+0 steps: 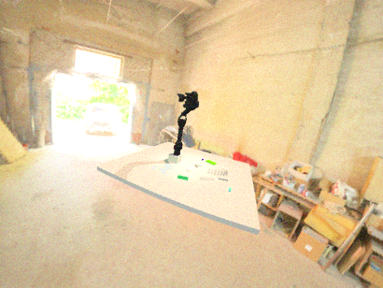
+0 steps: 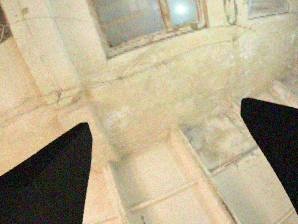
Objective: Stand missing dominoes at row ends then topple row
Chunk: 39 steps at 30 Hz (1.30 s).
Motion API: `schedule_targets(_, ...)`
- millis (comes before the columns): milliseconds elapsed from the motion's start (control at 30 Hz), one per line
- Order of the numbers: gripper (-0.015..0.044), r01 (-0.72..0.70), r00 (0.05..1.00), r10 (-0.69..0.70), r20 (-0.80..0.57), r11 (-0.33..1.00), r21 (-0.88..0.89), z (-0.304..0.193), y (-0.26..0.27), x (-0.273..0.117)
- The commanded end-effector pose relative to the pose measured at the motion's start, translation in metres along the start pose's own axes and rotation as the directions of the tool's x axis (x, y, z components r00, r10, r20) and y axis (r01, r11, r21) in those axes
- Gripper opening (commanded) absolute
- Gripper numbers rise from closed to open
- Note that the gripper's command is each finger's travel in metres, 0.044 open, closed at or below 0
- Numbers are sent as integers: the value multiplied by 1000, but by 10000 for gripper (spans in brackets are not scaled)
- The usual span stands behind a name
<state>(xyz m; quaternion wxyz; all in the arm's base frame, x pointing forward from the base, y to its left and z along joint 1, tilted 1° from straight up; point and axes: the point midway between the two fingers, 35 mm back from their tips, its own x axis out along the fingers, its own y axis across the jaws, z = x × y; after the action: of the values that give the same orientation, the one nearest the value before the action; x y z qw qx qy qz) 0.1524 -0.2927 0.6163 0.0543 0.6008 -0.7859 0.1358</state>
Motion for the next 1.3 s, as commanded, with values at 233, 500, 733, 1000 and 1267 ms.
schedule_targets(233,440,257,966,-251,70,881,-397,45,-70,-31)
schedule_targets(500,440,481,795,-557,239,340,-808,124,-152,-108)
schedule_targets(733,440,361,552,-717,426,-254,-897,198,-192,-201)
schedule_targets(1000,440,-114,228,-732,642,-675,-729,280,-192,-318)
schedule_targets(1267,440,-668,-65,-564,823,-588,-456,351,-141,-430)
